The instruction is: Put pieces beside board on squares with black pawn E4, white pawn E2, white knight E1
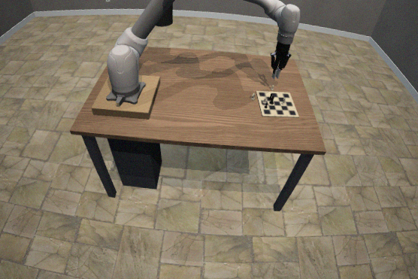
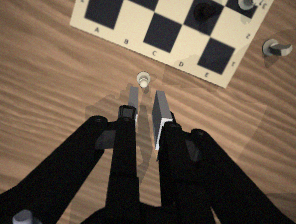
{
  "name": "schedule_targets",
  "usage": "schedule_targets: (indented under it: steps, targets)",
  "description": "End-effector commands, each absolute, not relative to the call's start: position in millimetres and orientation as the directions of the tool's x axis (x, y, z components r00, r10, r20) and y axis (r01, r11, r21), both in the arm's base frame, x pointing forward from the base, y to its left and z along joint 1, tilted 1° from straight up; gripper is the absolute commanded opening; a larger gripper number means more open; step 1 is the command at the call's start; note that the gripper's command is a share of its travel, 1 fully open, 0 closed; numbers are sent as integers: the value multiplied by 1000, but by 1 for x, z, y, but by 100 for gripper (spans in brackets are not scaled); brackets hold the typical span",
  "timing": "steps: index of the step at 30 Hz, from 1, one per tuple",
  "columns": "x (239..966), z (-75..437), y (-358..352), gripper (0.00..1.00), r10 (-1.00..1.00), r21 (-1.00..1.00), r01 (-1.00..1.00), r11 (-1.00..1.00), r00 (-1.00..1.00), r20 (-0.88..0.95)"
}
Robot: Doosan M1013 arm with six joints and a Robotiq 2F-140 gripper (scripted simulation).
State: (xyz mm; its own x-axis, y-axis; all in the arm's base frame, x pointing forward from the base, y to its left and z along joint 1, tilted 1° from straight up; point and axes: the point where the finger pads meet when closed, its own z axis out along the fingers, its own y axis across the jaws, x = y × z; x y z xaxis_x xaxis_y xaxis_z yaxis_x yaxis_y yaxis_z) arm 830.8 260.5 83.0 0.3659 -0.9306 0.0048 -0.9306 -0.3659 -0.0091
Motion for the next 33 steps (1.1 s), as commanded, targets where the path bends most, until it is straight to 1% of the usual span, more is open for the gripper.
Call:
schedule_targets:
  steps: [1,16,33]
  targets:
    - [831,83,260,20,-931,-9,-931,-366,366,5]
    - [831,81,261,20,-931,-9,-931,-366,366,5]
    - [831,63,261,20,-931,-9,-931,-366,366,5]
